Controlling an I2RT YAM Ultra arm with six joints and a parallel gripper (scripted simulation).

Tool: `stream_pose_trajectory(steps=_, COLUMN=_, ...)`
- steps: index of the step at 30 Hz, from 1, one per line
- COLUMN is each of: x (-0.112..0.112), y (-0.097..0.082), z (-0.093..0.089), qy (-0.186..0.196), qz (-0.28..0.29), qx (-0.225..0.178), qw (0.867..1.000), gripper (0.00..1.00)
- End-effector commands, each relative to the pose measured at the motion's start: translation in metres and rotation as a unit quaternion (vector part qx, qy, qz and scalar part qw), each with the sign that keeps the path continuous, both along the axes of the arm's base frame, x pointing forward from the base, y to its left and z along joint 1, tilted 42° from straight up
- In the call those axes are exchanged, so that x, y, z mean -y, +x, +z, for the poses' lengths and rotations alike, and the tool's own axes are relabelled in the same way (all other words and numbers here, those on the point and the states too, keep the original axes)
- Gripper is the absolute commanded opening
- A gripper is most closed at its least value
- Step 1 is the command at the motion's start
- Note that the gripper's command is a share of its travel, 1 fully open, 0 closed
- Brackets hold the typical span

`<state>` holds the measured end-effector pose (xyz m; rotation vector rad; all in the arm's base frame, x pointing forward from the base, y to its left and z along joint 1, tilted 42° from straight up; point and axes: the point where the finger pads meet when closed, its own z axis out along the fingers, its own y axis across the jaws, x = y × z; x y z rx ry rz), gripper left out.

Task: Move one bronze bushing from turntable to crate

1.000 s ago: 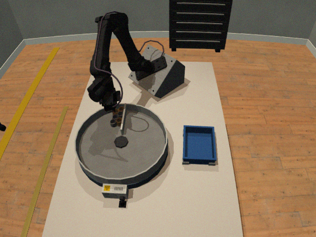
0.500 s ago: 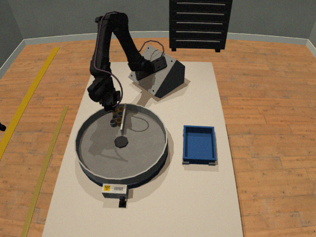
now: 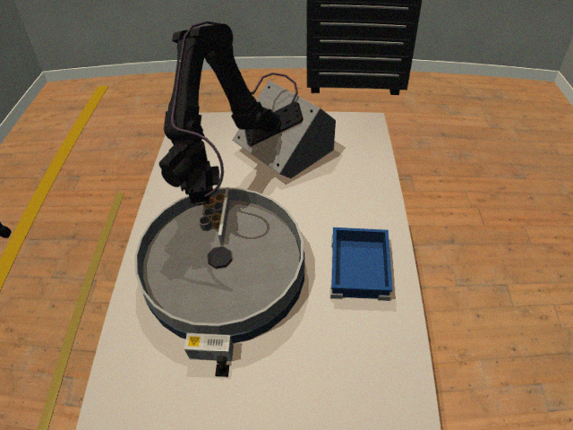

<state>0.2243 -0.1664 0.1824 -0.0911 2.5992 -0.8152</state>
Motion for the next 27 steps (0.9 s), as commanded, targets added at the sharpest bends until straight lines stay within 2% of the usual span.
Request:
stream_pose_trajectory(steps=1, x=-0.002, y=0.003, z=-0.007, qy=0.004, qz=0.010, qx=-0.002, qw=1.000, gripper=0.13)
stream_pose_trajectory(steps=2, x=-0.002, y=0.003, z=-0.007, qy=0.004, qz=0.010, qx=-0.002, qw=1.000, gripper=0.13)
stream_pose_trajectory(steps=3, x=0.000, y=0.005, z=0.007, qy=-0.004, qz=0.010, qx=0.016, qw=1.000, gripper=0.13)
stream_pose_trajectory(steps=27, x=-0.001, y=0.004, z=0.005, qy=-0.002, qz=0.010, qx=0.012, qw=1.000, gripper=0.13)
